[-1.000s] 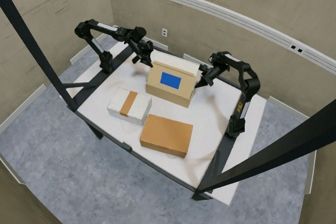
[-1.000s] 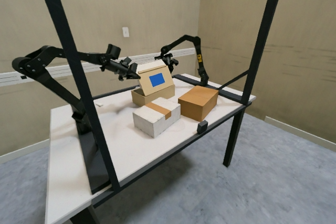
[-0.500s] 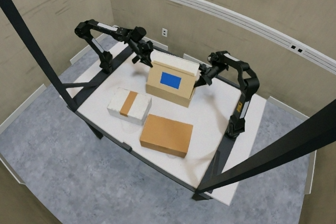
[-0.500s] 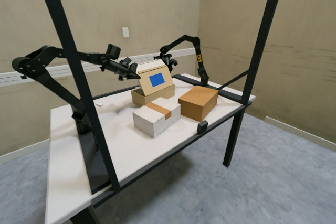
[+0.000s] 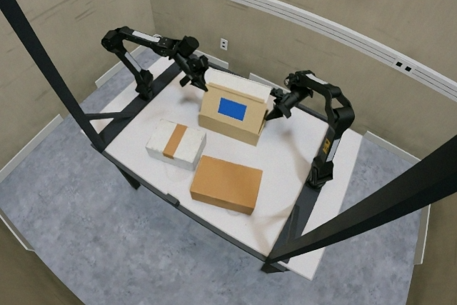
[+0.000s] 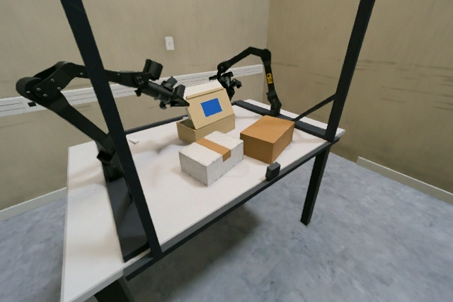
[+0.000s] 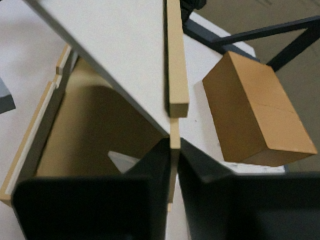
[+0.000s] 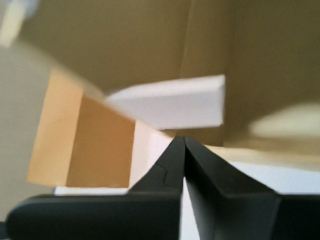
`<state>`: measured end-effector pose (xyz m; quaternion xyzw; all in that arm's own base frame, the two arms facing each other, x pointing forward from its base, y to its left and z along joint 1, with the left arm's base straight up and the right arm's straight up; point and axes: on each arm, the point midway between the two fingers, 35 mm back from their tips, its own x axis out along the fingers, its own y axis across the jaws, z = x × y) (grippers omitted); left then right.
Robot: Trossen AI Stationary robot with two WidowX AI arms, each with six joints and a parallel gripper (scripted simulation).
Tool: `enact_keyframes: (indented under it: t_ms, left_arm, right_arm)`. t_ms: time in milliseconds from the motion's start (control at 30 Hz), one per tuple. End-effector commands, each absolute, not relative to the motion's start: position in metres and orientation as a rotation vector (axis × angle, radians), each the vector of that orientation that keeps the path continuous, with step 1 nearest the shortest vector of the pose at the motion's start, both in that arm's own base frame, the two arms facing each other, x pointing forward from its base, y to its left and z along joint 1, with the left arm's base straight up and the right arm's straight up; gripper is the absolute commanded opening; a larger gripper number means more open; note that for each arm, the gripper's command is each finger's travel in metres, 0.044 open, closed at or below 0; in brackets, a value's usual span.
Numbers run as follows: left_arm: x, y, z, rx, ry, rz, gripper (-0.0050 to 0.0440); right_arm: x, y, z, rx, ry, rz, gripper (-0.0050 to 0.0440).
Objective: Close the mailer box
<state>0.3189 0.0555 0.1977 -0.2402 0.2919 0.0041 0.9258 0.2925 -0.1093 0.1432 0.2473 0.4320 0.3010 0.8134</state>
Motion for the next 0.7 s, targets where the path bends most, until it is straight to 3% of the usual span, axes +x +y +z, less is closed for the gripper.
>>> enact_keyframes:
  t_ms: [0, 200, 233, 667]
  left_arm:
    - [0.320, 0.058, 0.207, -0.482, 0.572, 0.010, -0.0050]
    - [0.320, 0.058, 0.207, -0.482, 0.572, 0.010, -0.0050]
    - [0.320, 0.059, 0.203, -0.484, 0.580, 0.011, -0.0050]
    - [0.316, 0.081, 0.185, -0.682, 0.563, -0.052, -0.0050]
  right_arm:
    - [0.269, -0.108, 0.156, 0.497, 0.906, 0.631, -0.0050]
    - [0.261, -0.106, 0.157, 0.498, 0.907, 0.631, -0.0050]
    - [0.261, -0.108, 0.158, 0.493, 0.904, 0.630, 0.0000]
    - [0.235, -0.147, 0.196, 0.441, 0.871, 0.498, 0.0000]
